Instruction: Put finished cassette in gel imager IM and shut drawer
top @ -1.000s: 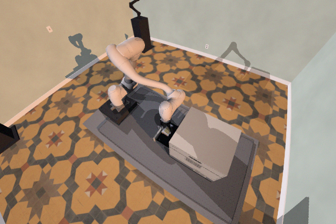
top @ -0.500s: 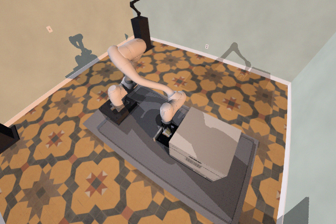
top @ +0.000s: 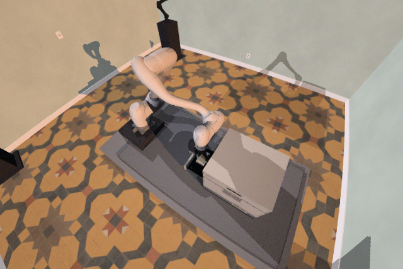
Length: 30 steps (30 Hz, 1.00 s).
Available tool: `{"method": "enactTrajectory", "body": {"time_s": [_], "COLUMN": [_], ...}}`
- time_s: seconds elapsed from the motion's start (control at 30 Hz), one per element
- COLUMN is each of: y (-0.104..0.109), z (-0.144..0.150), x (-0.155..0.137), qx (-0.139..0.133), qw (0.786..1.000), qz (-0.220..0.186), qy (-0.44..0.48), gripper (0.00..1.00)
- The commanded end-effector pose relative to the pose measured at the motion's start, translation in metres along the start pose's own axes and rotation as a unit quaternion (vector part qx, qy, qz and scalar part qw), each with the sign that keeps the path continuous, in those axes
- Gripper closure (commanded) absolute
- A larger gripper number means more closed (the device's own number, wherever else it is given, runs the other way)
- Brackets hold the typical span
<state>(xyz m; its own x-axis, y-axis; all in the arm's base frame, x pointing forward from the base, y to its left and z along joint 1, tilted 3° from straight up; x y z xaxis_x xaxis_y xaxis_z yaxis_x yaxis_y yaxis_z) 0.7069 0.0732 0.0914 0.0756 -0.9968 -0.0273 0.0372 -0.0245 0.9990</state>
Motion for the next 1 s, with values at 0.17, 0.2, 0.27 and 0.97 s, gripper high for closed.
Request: {"method": "enactTrajectory", "body": {"time_s": [0.17, 0.2, 0.27, 0.97], "y": [-0.0073, -0.0084, -0.0107, -0.0133], "z": [-0.0047, -0.0054, -0.0068, -0.0078], "x": [-0.0002, -0.0002, -0.0003, -0.0003], "qx": [0.000, 0.000, 0.000, 0.000], "qw": [1.000, 1.000, 1.000, 1.000], "qz": [0.000, 0.000, 0.000, 0.000], "qy": [0.000, 0.000, 0.000, 0.000], "gripper": [0.90, 0.90, 0.90, 0.90]}}
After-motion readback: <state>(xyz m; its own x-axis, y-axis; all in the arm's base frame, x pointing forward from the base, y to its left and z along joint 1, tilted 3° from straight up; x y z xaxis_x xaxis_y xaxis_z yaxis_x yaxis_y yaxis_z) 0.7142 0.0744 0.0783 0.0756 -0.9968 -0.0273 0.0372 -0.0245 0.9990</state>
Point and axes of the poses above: the point where the finger pads meet when closed, its own y axis back along the fingers, its own z axis across the jaws, x = y × z, the point moved 8 cm from there along y, back along the fingers, and after that the axes turned 2 degrees about -y, right-handed, at the moved point
